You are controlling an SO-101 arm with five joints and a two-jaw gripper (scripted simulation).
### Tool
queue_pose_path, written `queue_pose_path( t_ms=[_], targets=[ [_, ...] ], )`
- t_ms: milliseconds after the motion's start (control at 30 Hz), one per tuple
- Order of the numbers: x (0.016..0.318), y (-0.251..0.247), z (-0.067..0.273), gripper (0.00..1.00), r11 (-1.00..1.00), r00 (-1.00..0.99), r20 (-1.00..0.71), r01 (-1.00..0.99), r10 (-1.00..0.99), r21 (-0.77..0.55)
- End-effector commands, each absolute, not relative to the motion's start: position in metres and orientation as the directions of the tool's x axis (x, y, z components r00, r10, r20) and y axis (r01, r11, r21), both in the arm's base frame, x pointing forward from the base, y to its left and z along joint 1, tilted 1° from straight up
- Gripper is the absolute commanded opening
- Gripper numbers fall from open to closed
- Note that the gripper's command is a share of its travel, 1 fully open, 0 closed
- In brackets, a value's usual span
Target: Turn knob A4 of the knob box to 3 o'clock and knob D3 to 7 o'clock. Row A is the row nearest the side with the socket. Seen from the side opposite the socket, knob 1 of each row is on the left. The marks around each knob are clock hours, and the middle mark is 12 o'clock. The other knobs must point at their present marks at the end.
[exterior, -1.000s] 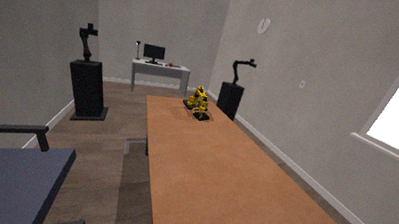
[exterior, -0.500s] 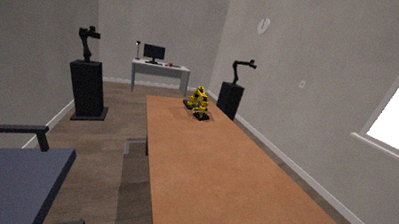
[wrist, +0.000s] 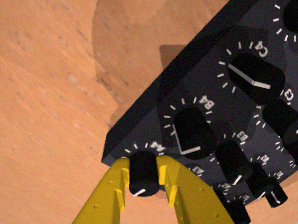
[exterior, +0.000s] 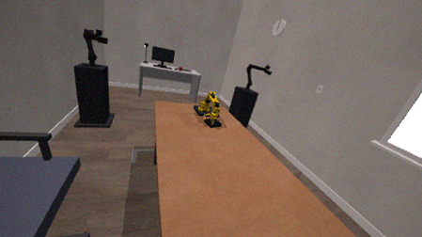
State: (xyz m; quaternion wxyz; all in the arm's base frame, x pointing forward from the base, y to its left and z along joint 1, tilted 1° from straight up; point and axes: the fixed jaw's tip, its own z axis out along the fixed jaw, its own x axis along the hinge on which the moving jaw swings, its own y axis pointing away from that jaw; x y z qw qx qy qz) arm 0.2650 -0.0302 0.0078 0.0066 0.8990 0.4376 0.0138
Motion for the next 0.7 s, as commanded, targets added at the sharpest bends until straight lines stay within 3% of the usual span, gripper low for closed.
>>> queue_pose_path(
  t_ms=[0,667],
  targets=[
    [0.262,-0.0321,0.0033,0.01,-0.677,0.677,0.008,0.736,0.736,0.011],
    [0.2606,-0.0332,0.0033,0.01,-0.871,0.871,0.012,0.491,0.491,0.008]
  ],
)
